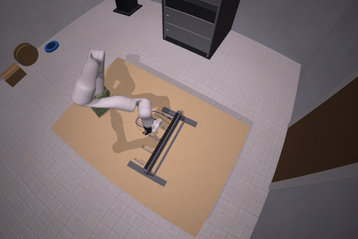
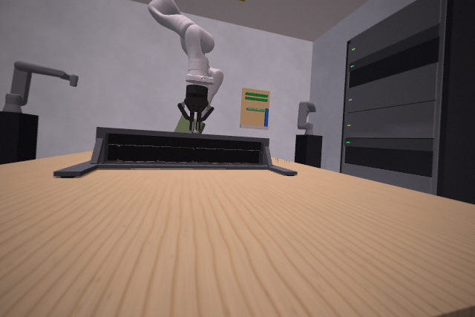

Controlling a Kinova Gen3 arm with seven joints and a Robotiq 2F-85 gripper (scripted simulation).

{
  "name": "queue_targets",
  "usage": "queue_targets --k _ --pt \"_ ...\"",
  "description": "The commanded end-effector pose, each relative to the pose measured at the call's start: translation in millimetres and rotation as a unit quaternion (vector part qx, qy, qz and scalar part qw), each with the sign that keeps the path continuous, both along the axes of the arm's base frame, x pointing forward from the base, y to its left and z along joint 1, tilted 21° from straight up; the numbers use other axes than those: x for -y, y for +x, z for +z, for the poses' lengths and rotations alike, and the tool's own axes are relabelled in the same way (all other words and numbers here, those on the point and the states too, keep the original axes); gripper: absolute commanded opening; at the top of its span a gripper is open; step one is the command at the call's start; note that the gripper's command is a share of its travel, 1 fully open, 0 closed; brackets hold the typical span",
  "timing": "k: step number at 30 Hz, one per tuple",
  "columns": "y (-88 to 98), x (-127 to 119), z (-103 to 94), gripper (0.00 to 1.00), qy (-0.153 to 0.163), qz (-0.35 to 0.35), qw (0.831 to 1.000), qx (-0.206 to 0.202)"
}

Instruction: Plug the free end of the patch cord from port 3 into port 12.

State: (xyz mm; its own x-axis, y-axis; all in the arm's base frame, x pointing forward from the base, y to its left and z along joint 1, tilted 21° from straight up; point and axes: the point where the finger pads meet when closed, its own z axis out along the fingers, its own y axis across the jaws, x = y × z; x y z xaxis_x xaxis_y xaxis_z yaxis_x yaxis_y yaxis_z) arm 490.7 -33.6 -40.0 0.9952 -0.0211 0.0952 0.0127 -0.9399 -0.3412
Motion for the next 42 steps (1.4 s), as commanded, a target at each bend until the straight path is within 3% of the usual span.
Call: queue_targets --k 1,30,42 --pt "-0.2 -1 0.9 0.0 0.001 0.002 1.0 -0.002" --pt "4.9 -2 -2.4 0.0 0.001 0.001 1.0 -0.002" --pt "20.3 -6 -13.6 0.0 0.001 0.001 1.0 -0.002"
